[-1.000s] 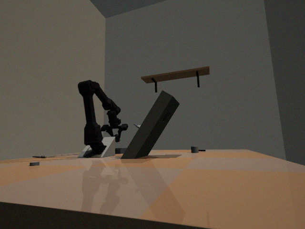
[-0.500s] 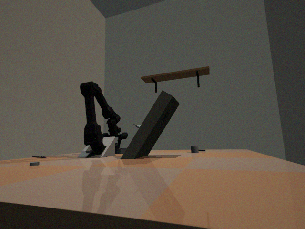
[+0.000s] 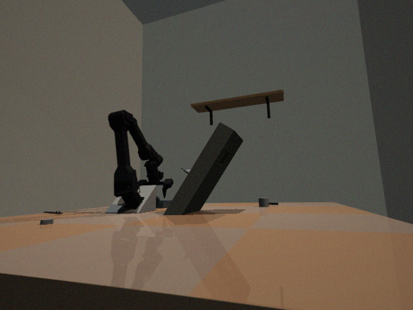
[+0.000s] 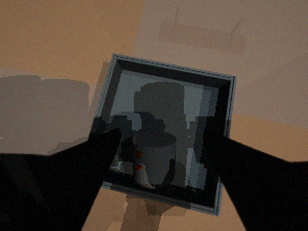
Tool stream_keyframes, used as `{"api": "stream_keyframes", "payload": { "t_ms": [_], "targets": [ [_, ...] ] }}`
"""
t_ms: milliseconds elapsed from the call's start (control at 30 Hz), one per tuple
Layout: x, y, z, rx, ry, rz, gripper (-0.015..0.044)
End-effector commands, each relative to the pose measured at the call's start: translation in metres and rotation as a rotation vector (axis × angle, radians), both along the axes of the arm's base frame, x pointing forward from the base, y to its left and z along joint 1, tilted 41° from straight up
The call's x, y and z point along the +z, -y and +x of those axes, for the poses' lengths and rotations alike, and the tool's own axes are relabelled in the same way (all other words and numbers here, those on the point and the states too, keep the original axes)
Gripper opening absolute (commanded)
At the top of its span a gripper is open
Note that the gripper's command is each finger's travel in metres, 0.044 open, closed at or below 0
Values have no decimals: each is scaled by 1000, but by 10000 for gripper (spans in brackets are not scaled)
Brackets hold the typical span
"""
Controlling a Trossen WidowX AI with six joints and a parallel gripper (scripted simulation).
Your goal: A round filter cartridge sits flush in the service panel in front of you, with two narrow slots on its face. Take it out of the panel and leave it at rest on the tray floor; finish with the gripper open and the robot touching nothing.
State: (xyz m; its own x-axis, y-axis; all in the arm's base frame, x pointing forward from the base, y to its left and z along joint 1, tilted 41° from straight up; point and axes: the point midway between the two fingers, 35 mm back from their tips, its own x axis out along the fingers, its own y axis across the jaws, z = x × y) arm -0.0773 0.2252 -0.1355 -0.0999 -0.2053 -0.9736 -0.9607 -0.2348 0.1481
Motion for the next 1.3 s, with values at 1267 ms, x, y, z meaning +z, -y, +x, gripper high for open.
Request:
{"api": "stream_keyframes", "payload": {
  "t_ms": [1267],
  "targets": [
    [44,-42,-4,-2,-5,9,440]
  ]
}}
